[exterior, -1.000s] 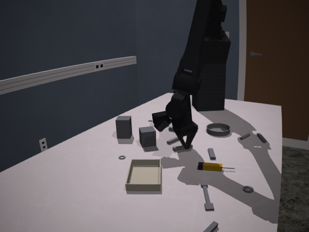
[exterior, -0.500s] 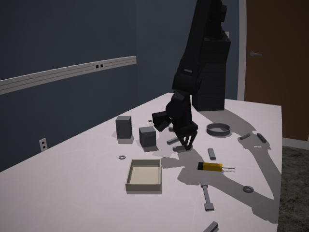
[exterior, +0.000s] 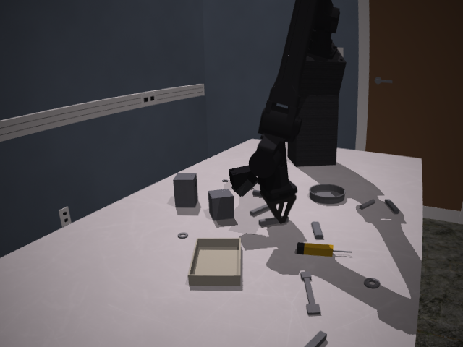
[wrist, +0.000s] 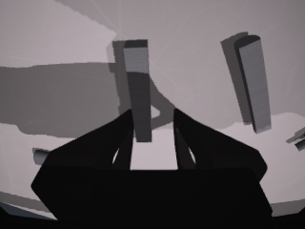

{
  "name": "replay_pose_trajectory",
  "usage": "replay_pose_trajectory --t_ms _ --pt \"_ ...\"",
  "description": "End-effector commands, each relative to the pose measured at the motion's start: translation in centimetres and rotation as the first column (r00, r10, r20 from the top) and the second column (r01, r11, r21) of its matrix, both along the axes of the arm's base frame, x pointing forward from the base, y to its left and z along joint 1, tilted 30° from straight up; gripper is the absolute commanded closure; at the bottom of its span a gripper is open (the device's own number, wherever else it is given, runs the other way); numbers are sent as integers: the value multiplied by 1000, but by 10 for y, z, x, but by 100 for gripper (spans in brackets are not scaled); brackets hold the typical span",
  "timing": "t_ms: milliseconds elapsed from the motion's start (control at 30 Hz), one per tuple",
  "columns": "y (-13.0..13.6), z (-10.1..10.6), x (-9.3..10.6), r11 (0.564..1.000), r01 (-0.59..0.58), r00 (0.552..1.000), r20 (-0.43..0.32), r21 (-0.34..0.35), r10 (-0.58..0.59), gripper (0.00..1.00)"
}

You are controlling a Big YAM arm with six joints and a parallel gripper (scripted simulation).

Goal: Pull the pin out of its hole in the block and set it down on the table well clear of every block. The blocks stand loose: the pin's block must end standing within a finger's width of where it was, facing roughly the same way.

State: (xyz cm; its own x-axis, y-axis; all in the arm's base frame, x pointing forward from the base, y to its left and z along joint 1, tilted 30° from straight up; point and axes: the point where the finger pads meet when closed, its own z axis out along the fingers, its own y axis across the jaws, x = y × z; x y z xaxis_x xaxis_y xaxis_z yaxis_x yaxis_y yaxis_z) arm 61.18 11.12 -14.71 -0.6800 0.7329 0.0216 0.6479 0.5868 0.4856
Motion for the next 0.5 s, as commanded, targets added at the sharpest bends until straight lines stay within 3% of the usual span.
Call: replay_pose_trajectory --t_ms 0,233,467 --pt "2 5 -5 1000 2 1000 -8 1 -2 68" --pt "2 6 -5 1000 2 1000 -7 1 -2 68" --pt "-2 24 -4 1000 2 1000 9 2 -2 68"
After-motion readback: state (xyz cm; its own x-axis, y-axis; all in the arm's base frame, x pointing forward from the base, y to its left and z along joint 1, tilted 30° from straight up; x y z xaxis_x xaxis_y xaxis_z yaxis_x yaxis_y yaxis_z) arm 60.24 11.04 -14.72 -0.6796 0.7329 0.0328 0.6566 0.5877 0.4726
